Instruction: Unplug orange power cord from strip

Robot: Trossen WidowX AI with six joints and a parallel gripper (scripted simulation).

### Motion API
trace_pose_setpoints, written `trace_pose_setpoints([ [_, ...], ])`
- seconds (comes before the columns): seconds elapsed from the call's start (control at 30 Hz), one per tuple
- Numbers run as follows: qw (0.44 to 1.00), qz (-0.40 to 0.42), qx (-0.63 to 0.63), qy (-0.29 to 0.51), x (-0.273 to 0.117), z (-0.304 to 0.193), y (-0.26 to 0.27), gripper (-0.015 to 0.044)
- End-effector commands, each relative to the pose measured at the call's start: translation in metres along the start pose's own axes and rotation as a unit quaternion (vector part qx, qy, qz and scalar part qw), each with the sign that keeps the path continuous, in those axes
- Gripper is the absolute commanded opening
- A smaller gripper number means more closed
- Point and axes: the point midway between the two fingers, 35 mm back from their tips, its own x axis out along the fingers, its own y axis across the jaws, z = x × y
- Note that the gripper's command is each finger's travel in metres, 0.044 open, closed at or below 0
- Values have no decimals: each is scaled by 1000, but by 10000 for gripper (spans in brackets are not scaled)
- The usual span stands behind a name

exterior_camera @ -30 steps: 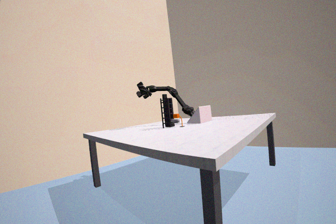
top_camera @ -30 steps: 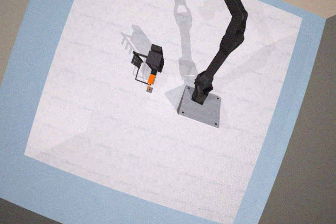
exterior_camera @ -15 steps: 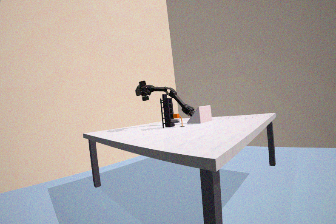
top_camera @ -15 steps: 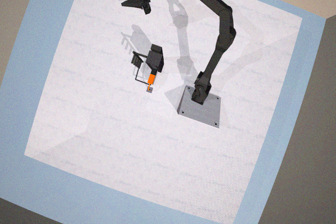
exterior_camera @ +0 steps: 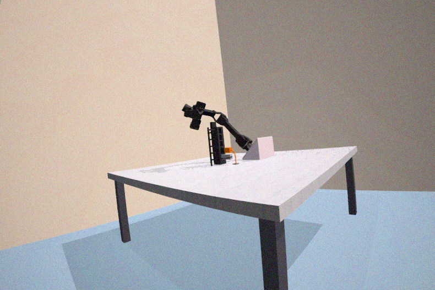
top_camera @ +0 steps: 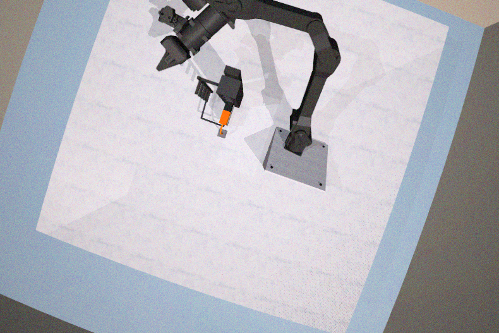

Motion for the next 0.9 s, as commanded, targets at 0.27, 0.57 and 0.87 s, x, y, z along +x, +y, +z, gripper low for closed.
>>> trace_pose_setpoints([
  [0.27, 940, -97, -291, 148, 80, -86, 2, 160],
  [0.57, 748, -168, -510, 389, 101, -197, -40, 160],
  [0.87, 486, -185, -626, 582, 73, -251, -93, 160],
])
